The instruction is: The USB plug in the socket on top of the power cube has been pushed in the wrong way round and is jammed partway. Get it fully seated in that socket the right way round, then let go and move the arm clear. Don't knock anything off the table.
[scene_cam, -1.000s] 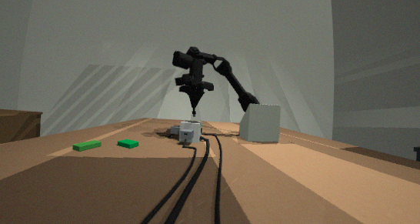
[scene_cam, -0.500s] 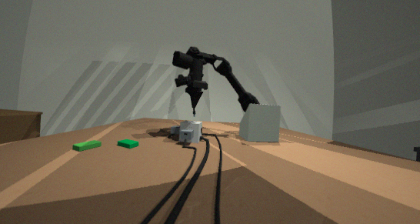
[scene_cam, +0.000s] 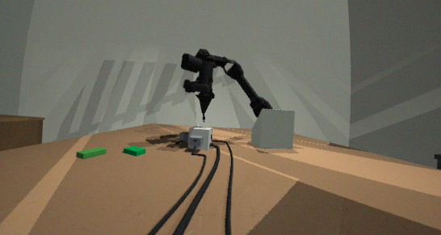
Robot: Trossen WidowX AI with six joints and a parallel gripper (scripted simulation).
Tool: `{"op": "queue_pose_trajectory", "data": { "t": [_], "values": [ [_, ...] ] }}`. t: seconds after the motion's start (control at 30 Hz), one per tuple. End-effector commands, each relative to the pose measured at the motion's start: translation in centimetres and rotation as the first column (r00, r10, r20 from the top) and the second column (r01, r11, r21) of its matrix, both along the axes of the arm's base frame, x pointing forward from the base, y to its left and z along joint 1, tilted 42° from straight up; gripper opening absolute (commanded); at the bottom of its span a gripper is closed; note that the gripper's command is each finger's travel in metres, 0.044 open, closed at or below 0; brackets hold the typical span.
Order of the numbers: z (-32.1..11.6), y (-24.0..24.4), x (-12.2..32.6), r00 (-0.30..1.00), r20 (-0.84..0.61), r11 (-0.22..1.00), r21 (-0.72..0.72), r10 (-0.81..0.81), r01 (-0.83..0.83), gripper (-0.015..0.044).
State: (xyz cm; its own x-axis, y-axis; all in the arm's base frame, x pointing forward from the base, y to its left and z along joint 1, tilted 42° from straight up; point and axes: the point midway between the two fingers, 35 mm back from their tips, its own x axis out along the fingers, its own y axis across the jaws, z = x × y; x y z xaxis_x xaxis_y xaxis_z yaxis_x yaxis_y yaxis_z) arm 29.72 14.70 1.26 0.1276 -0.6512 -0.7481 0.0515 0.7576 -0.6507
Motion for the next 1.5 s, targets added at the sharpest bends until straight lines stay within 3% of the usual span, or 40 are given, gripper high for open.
{"op": "queue_pose_trajectory", "data": {
  "t": [0.0, 0.67, 1.47],
  "values": [
    [-0.03, -0.03, 0.00, 0.995, 0.062, 0.997, 0.015, -0.073, 0.073, 0.0000],
    [-0.03, -0.03, -0.01, 0.817, 0.360, 0.892, 0.165, -0.451, 0.420, 0.0000],
    [-0.04, -0.04, -0.01, 0.327, 0.552, 0.606, 0.453, -0.767, 0.654, 0.0000]
  ]
}}
